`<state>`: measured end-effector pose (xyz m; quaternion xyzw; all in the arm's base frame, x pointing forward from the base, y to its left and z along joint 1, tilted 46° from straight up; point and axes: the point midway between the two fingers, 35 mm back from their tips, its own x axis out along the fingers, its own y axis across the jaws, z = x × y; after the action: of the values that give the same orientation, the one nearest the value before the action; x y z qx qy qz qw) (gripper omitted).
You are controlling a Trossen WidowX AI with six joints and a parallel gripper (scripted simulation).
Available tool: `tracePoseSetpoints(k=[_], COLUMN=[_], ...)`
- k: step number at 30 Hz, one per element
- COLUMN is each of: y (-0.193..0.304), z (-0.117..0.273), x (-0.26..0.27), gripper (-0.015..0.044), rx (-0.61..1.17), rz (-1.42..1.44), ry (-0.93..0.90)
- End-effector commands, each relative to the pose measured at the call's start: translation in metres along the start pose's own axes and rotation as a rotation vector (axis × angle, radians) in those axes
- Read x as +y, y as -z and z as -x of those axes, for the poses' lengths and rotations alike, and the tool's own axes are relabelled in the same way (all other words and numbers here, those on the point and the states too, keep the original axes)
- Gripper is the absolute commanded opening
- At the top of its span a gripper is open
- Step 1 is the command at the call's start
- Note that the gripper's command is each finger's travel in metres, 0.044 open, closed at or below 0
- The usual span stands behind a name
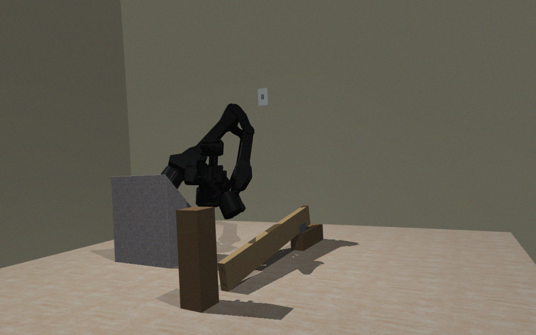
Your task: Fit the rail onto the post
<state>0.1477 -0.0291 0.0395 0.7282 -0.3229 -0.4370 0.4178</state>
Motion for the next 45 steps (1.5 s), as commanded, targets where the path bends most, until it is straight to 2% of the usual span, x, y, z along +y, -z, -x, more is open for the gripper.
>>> tracePoseSetpoints(k=[1,5,12,17,23,29,45], y=[-0.001,-0.012,-0.024,0.006,0.067,0.108,0.112], z=[0.000,-0.005,-0.006,-0.011,-0.035,-0.057,-0.057], x=[-0.001,-0.017,-0.089,-0.139,-0.169,-0.167,-0.167], gripper=[0.0426,0.0440,0.0440,0.0440,0.0440,0.0440,0.0440], rx=[-0.008,-0.209,-0.864,-1.268,-1.647,-1.796,-1.799], rz=[-0.003,-0.076,-0.393,-0.681,-1.044,-1.237,-1.242], ry=[0.002,0.059,0.311,0.554,0.925,1.206,1.215])
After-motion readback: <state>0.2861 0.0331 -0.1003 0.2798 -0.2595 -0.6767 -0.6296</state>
